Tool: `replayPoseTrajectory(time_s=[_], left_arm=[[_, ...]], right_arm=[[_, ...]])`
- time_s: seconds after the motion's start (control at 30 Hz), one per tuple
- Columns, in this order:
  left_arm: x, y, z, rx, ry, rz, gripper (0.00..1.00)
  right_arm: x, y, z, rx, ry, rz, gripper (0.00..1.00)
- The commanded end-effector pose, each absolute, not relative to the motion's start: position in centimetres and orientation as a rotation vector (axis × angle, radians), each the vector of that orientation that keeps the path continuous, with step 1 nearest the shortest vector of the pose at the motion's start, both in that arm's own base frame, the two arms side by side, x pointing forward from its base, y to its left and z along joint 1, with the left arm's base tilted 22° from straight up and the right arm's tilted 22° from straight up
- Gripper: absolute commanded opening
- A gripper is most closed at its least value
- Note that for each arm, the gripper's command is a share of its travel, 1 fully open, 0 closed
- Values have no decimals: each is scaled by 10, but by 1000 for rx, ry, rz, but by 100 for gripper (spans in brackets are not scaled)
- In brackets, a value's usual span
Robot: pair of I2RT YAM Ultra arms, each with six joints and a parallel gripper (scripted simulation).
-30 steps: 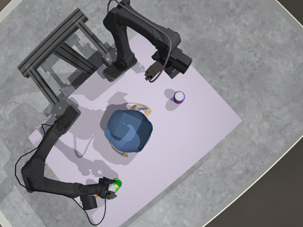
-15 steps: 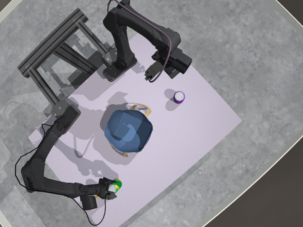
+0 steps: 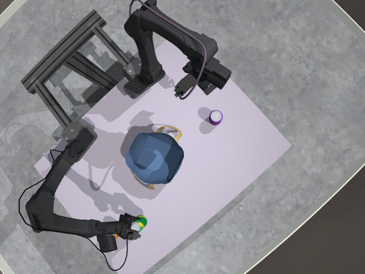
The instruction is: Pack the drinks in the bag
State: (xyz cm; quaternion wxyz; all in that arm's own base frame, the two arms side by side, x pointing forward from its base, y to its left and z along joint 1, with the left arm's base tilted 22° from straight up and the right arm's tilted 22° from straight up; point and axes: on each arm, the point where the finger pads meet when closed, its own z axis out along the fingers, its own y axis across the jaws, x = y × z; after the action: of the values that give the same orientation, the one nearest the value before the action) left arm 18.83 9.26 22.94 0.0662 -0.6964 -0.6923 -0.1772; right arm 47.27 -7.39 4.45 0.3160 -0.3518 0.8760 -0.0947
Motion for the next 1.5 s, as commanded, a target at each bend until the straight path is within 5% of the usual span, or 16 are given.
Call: replayPoseTrajectory(time_s=[0.0,1.47], left_arm=[[186,89,231,-2113,-2102,-543,100],[186,89,231,-2113,-2102,-543,100]], right_arm=[[486,-59,71,-957,2190,-264,70],[488,-38,160,-917,2157,-276,70]])
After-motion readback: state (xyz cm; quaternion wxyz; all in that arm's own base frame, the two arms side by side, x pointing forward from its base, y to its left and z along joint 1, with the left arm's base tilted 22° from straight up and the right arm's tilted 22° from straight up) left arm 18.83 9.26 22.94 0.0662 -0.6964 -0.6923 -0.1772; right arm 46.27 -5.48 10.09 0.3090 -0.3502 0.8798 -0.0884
